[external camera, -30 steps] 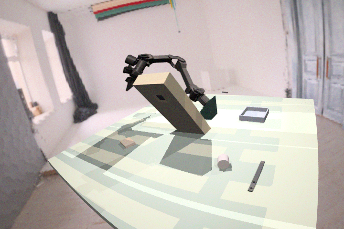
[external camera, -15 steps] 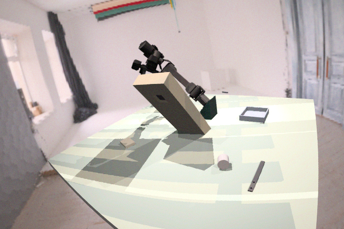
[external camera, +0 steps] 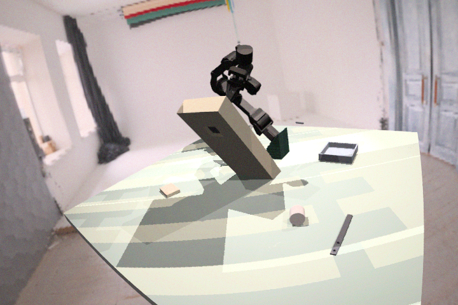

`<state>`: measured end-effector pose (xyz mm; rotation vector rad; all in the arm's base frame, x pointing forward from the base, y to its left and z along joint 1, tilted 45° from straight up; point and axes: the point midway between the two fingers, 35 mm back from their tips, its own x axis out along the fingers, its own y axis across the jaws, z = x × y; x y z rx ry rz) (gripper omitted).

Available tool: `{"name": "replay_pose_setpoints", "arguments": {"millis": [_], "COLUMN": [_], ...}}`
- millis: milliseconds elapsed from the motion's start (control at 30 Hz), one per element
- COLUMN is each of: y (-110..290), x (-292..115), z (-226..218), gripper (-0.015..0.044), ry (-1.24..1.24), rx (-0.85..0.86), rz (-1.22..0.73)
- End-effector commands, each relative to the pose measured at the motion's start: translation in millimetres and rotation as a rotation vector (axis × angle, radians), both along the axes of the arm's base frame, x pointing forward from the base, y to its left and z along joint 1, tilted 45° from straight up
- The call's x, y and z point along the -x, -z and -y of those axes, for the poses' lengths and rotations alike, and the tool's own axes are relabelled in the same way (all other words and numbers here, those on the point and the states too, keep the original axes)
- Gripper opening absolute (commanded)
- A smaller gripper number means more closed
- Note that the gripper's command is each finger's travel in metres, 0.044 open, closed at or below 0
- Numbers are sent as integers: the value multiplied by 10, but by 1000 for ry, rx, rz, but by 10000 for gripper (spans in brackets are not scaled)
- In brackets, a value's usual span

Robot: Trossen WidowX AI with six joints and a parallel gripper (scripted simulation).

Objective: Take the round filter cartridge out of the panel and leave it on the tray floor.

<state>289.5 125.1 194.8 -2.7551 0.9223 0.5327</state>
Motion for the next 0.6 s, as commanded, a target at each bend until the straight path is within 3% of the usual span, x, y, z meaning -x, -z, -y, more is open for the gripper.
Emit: {"name": "replay_pose_setpoints", "arguments": {"millis": [0, 567], "y": [26, 84], "x": [22, -66], "z": [-28, 24], "gripper": [104, 104], "ry": [-30, -28], "rx": [74, 70], "rz": [-25, -30]}}
